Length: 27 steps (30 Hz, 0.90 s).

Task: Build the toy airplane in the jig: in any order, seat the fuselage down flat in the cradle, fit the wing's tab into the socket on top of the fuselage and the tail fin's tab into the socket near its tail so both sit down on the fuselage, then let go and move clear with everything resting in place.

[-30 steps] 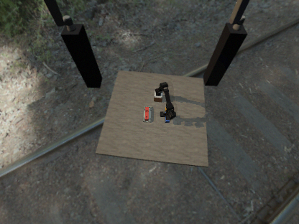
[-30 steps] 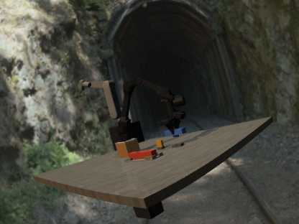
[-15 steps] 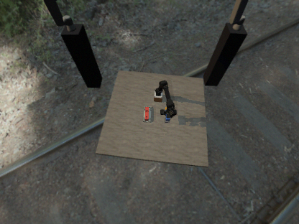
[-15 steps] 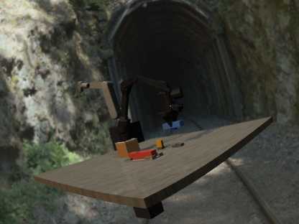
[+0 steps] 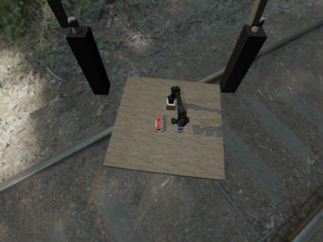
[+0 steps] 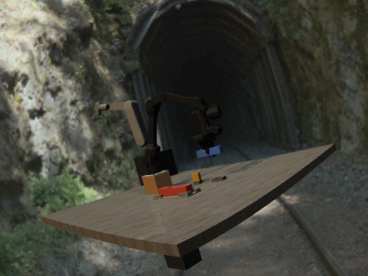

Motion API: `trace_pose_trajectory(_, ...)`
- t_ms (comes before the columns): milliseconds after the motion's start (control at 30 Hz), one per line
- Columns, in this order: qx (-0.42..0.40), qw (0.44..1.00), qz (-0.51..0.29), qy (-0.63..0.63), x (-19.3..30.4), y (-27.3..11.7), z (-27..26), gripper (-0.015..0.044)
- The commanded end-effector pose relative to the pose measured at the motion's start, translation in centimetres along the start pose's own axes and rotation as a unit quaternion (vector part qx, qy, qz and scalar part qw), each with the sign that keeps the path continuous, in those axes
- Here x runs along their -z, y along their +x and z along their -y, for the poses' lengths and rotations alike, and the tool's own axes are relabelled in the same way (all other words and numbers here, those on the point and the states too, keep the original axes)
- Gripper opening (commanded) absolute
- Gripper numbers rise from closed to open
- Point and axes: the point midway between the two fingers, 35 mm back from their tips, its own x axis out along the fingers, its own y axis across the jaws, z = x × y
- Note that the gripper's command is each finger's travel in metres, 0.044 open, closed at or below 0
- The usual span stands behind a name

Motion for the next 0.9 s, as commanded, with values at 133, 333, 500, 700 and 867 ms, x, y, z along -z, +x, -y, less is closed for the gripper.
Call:
trace_pose_trajectory(133, -0.004, 0.998, 0.002, -0.064, 0.5, 0.3, 2.6, 0.0)
trace_pose_trajectory(333, -0.004, 0.994, 0.003, -0.113, 0.9, 0.5, 4.5, 0.0)
trace_pose_trajectory(500, -0.003, 0.988, 0.003, -0.156, 1.3, 0.8, 6.1, 0.0)
trace_pose_trajectory(700, -0.002, 0.978, 0.003, -0.207, 1.9, 1.1, 7.9, 0.0)
trace_pose_trajectory(867, 0.0, 0.968, 0.002, -0.249, 2.5, 1.4, 9.4, 0.0)
